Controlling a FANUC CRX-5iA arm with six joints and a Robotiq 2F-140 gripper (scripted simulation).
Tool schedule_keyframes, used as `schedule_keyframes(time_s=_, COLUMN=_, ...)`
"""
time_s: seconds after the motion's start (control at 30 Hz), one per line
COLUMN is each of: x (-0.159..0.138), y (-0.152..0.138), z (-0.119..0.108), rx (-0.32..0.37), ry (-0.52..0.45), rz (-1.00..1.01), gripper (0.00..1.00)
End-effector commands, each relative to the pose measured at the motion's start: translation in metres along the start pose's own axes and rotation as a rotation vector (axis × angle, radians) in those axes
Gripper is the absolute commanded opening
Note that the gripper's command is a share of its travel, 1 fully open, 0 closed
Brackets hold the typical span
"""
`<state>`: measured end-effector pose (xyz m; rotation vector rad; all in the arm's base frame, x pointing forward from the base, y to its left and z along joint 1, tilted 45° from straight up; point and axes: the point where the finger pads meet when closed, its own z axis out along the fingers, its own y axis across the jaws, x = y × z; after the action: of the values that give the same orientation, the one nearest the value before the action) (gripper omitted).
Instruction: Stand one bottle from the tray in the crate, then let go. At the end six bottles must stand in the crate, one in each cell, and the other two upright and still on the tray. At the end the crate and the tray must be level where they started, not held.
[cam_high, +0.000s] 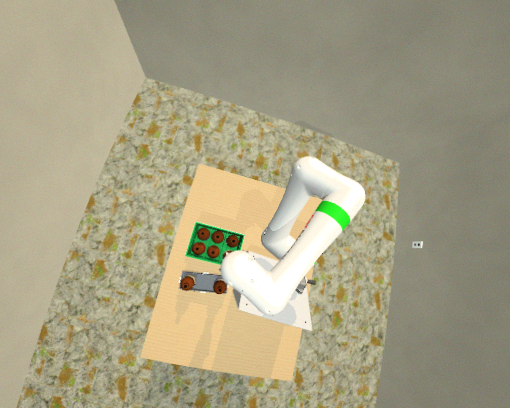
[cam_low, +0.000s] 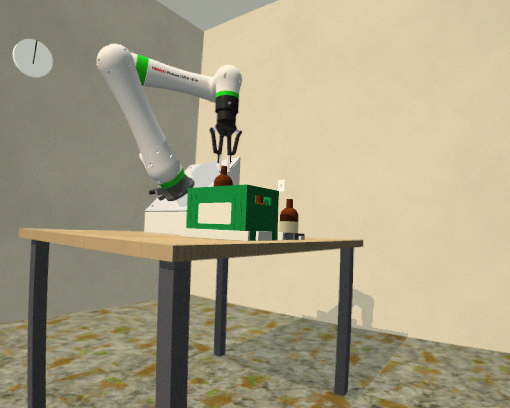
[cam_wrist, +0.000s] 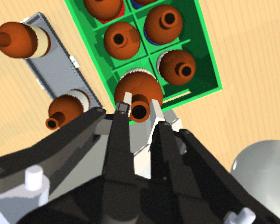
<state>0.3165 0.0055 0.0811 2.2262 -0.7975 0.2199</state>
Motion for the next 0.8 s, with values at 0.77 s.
schedule_keyframes(time_s=0.77, x=0.0, y=-0.0002, z=0.0109, rx=0.0, ry=0.0, rz=0.0, gripper=0.0)
